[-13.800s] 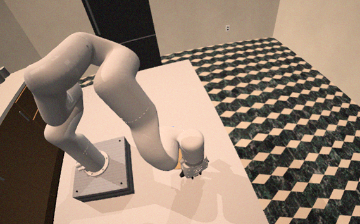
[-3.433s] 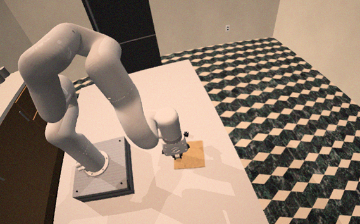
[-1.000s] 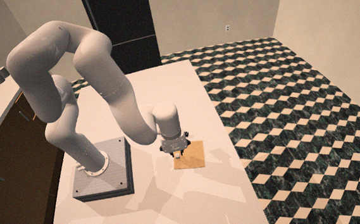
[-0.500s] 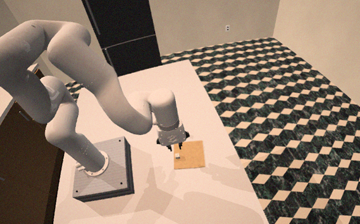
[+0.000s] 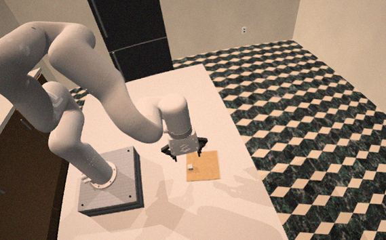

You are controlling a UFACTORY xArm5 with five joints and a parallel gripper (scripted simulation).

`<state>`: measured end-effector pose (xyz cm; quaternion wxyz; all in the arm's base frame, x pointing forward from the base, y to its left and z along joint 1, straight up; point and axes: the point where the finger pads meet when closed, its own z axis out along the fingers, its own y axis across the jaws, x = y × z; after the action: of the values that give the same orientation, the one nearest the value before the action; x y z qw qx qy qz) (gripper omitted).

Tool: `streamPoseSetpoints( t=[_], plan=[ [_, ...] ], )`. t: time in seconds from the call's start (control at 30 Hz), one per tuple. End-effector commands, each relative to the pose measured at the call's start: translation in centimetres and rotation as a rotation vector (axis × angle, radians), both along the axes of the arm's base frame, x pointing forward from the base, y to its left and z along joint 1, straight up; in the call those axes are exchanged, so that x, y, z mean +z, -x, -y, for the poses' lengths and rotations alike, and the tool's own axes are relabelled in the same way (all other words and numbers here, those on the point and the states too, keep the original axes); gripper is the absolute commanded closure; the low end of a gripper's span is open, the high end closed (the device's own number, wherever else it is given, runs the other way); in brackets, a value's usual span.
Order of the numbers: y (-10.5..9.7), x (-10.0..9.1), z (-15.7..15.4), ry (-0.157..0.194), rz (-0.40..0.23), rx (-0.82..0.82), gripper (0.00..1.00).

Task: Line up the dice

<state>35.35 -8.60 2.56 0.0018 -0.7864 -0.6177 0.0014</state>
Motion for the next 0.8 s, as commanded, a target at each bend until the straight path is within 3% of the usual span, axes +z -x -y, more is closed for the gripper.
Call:
streamPoseSetpoints(
  t=[0.0,0.43,0.63,0.77],
  plan=[
    [-0.1,0.1,0.0,0.001,0.003,0.0,0.0],
    [-0.2,0.1,-0.1,0.001,0.003,0.031,0.0],
    [-0.6,0.1,-0.3,0.0,0.003,0.125,0.0],
    [-1.3,0.0,-0.8,0.0,0.003,0.301,0.0]
  ],
)
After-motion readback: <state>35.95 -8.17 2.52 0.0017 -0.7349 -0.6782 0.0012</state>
